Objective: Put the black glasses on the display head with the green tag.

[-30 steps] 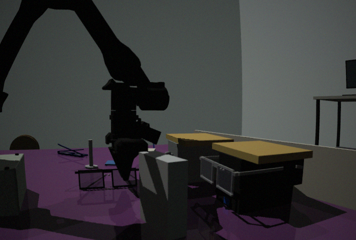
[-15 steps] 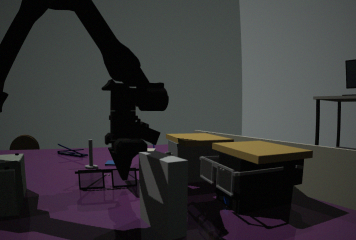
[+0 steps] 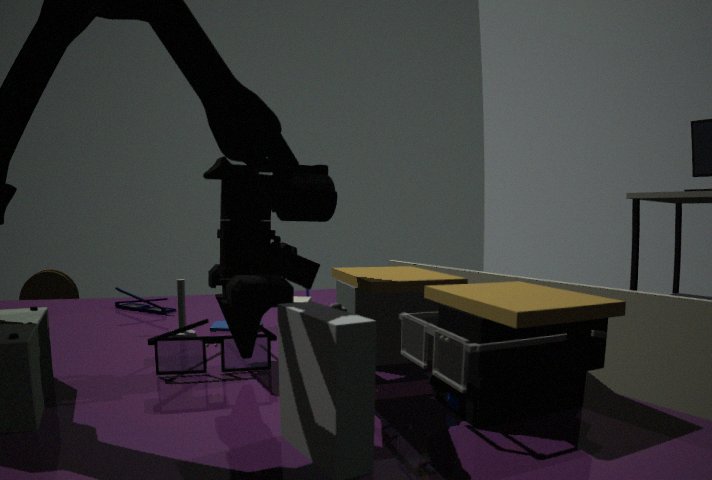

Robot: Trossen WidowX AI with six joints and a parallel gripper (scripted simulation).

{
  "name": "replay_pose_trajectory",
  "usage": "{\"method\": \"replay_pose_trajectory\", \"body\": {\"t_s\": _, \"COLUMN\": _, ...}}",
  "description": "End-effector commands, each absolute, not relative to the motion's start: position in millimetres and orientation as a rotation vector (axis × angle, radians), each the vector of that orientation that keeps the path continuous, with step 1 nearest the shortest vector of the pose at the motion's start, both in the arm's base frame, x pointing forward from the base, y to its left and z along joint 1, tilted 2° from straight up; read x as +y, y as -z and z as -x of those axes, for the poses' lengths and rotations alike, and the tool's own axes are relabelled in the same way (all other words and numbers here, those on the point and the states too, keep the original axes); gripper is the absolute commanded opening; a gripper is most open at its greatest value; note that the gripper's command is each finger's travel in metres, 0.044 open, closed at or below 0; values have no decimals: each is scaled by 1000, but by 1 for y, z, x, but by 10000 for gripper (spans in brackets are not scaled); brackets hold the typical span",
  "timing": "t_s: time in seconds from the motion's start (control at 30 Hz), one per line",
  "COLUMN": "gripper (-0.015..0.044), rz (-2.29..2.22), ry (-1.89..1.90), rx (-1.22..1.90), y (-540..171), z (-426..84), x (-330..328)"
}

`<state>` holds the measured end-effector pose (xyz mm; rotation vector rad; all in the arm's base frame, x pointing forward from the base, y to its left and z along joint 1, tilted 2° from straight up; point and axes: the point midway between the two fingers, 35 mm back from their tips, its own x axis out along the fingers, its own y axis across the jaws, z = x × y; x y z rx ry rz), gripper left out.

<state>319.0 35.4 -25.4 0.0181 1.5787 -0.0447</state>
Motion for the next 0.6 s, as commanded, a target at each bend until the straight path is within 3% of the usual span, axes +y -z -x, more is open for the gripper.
{"method": "replay_pose_trajectory", "body": {"t_s": 0.0, "gripper": 0, "rz": -19, "ry": 42, "rx": 1569, "y": 10, "z": -323, "x": 36}}
{"method": "replay_pose_trajectory", "body": {"t_s": 0.33, "gripper": 0, "rz": -22, "ry": 41, "rx": 1569, "y": -65, "z": -323, "x": 37}}
{"method": "replay_pose_trajectory", "body": {"t_s": 0.57, "gripper": 0, "rz": -23, "ry": 41, "rx": 1569, "y": -76, "z": -325, "x": 37}}
